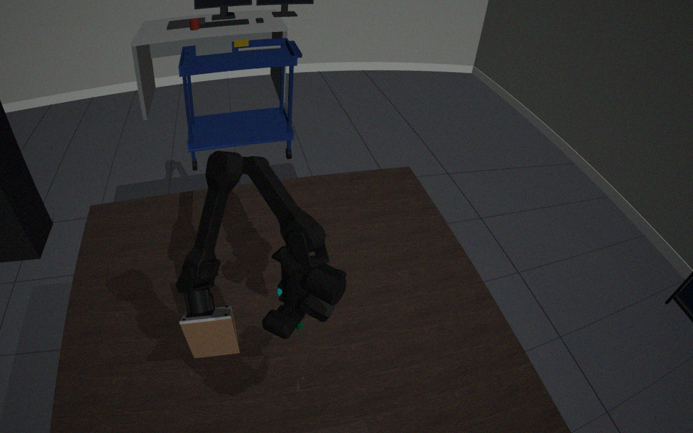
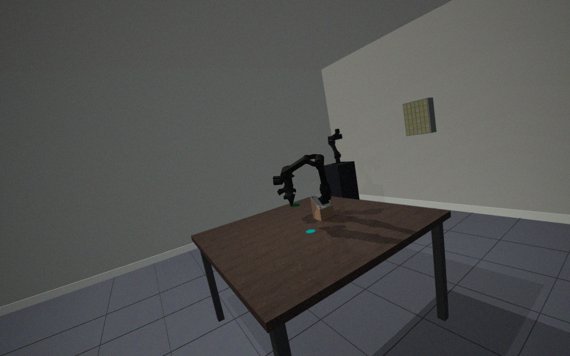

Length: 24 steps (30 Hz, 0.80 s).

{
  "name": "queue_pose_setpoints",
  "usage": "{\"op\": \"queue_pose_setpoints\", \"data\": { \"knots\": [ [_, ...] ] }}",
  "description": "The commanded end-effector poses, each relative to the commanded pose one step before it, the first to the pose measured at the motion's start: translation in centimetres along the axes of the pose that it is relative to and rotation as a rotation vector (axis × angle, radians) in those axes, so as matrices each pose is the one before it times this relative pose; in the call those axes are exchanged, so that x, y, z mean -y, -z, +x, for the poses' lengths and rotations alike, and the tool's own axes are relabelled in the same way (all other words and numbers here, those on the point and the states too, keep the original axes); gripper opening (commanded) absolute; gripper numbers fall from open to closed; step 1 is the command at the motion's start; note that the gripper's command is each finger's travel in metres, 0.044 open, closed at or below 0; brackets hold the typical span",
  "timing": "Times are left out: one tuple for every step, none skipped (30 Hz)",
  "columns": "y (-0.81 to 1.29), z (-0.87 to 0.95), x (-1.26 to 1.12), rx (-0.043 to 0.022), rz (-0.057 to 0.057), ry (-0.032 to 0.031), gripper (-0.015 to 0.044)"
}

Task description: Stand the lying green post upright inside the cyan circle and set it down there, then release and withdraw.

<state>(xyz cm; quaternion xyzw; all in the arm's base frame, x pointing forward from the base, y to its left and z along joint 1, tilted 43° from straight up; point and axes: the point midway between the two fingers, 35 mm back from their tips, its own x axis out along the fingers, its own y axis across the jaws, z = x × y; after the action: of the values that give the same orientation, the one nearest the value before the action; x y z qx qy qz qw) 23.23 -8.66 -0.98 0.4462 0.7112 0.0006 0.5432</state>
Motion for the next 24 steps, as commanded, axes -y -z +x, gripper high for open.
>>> {"op": "queue_pose_setpoints", "data": {
  "knots": [
    [0.294, -0.293, -1.225, 0.00578, -0.0155, -0.00223, 0.0023],
    [0.087, -0.042, -0.295, 0.00057, -0.0049, 0.00015, 0.0023],
    [0.089, -0.041, -0.295, 0.00054, -0.0050, 0.00011, 0.0023],
    [0.091, -0.040, -0.295, 0.00051, -0.0050, 0.00007, 0.0023],
    [0.093, -0.039, -0.295, 0.00048, -0.0050, 0.00003, 0.0023],
    [0.095, -0.038, -0.295, 0.00044, -0.0050, 0.00000, 0.0023],
    [0.097, -0.037, -0.295, 0.00041, -0.0050, -0.00004, 0.0023],
    [0.099, -0.035, -0.295, 0.00038, -0.0050, -0.00008, 0.0023],
    [0.101, -0.034, -0.294, 0.00035, -0.0050, -0.00011, 0.0023],
    [0.103, -0.033, -0.294, 0.00031, -0.0051, -0.00015, 0.0023],
    [0.105, -0.032, -0.294, 0.00028, -0.0051, -0.00019, 0.0023],
    [0.107, -0.031, -0.294, 0.00025, -0.0051, -0.00022, 0.0023],
    [0.109, -0.030, -0.294, 0.00021, -0.0051, -0.00026, 0.0023],
    [0.111, -0.029, -0.293, 0.00018, -0.0051, -0.00029, 0.0023],
    [0.113, -0.028, -0.293, 0.00014, -0.0051, -0.00033, 0.0023],
    [0.115, -0.027, -0.293, 0.00011, -0.0051, -0.00036, 0.0023],
    [0.117, -0.026, -0.292, 0.00007, -0.0052, -0.00040, 0.0023],
    [0.119, -0.025, -0.292, 0.00004, -0.0052, -0.00043, 0.0023],
    [0.121, -0.024, -0.292, 0.00001, -0.0052, -0.00047, 0.0023],
    [0.123, -0.022, -0.291, -0.00003, -0.0052, -0.00050, 0.0023],
    [0.125, -0.021, -0.291, -0.00007, -0.0052, -0.00054, 0.0023],
    [0.127, -0.020, -0.290, -0.00010, -0.0052, -0.00057, 0.0023],
    [0.129, -0.019, -0.290, -0.00014, -0.0052, -0.00061, 0.0023],
    [0.131, -0.018, -0.289, -0.00017, -0.0052, -0.00064, 0.0023]
  ]
}}
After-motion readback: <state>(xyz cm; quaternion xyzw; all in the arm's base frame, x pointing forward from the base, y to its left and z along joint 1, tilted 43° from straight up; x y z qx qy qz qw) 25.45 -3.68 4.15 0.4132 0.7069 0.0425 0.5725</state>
